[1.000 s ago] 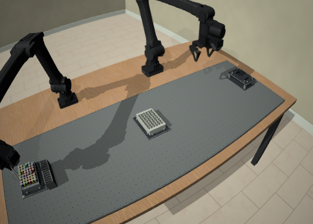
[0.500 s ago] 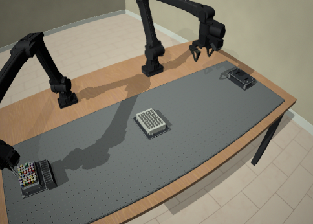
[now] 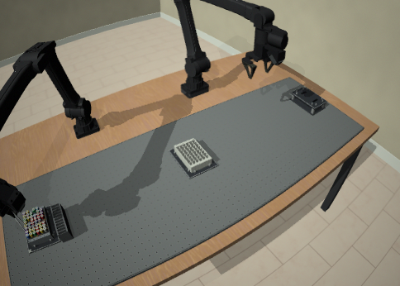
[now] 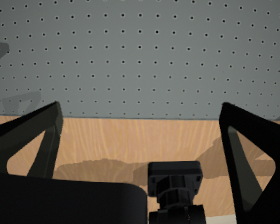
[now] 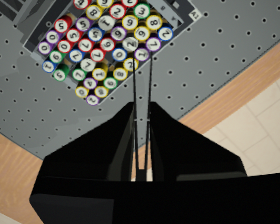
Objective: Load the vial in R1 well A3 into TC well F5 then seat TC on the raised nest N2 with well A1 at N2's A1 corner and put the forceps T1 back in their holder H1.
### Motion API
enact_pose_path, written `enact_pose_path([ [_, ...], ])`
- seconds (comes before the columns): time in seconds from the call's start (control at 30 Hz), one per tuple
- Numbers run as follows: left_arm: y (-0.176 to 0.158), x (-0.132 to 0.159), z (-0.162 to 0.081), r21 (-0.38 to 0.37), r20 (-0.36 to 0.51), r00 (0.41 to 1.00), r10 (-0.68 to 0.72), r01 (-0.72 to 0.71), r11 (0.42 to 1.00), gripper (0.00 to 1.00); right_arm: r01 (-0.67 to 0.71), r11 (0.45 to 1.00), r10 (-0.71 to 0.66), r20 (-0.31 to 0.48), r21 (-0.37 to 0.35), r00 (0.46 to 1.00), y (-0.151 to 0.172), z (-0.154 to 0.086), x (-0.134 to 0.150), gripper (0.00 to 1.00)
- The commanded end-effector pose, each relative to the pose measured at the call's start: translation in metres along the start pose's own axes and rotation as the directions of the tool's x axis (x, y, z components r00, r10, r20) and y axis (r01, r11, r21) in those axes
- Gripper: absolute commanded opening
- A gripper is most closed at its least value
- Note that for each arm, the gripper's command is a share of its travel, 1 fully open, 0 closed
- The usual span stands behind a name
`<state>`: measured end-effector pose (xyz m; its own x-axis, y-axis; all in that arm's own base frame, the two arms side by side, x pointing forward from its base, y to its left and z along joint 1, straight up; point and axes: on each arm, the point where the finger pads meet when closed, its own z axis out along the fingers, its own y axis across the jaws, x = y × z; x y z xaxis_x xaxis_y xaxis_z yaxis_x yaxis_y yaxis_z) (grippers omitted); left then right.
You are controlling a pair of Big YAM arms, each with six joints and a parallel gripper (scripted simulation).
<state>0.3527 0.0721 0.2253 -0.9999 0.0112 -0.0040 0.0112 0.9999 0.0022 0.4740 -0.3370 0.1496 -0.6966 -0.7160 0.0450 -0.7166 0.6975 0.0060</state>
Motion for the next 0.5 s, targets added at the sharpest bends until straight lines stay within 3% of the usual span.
enact_pose_path([
  [0.0,0.0003,-0.0079,-0.0142,-0.006,0.031,0.999,0.015,-0.015,1.000,1.00,0.004,0.999,-0.004,-0.003,-0.041,1.000,0.0038,0.0173,-0.0083,0.11],
  [0.47,0.0003,-0.0079,-0.0142,-0.006,0.031,0.999,0.015,-0.015,1.000,1.00,0.004,0.999,-0.004,-0.003,-0.046,1.000,0.0052,0.0173,-0.0081,0.11],
])
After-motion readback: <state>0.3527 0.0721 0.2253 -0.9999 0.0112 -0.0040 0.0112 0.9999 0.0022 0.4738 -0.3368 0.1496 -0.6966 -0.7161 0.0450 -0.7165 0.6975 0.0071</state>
